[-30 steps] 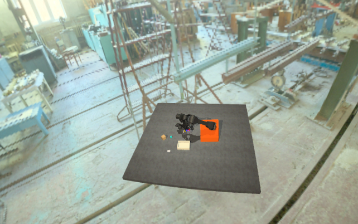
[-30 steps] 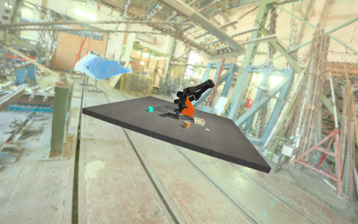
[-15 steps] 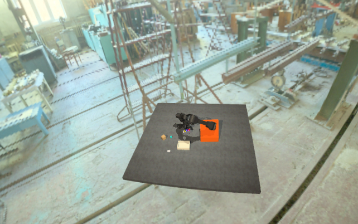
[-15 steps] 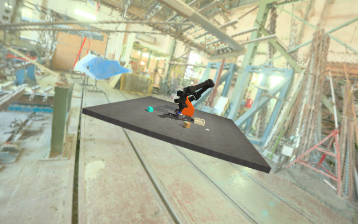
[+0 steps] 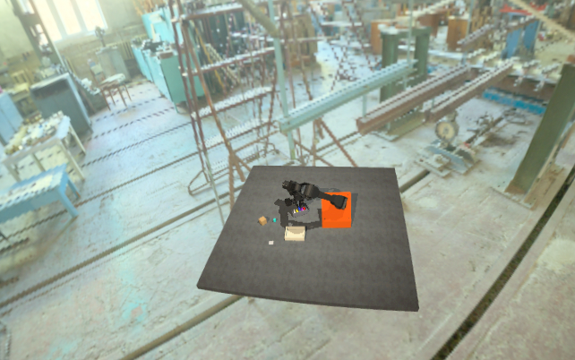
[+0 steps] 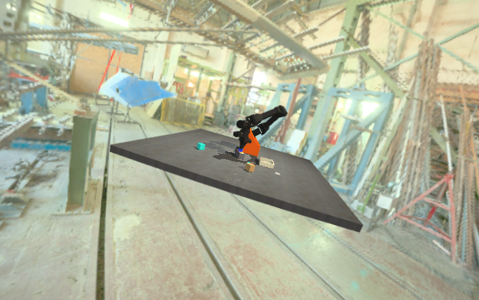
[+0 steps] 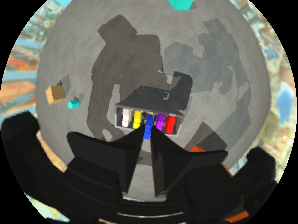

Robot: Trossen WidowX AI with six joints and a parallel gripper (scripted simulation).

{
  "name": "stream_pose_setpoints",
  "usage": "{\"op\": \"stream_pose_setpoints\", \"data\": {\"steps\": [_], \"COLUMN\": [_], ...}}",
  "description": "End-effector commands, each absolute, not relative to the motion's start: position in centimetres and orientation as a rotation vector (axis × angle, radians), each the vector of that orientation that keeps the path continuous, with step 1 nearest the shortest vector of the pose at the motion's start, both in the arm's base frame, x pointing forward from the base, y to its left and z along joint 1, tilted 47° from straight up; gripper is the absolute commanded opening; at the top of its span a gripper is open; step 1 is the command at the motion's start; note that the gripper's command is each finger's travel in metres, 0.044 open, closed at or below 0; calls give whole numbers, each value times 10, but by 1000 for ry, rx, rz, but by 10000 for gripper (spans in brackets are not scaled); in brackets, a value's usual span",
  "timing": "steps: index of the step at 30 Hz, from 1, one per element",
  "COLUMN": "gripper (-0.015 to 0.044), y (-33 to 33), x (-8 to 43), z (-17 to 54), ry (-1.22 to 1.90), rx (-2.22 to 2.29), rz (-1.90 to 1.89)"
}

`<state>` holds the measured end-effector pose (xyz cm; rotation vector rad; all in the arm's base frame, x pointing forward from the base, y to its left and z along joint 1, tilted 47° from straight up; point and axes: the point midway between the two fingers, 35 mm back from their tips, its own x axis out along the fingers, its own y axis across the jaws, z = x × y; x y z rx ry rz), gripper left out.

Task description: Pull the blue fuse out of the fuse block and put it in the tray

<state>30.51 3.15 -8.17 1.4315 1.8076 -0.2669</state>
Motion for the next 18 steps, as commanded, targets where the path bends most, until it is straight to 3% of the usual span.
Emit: {"op": "stream_pose_setpoints", "data": {"steps": [1,18], "gripper": [0,0], "y": [30,24], "x": [305,305], "z": [-81,-75], "ry": [1808,1808], "rx": [1425,1426], "rz": [-266,-266]}}
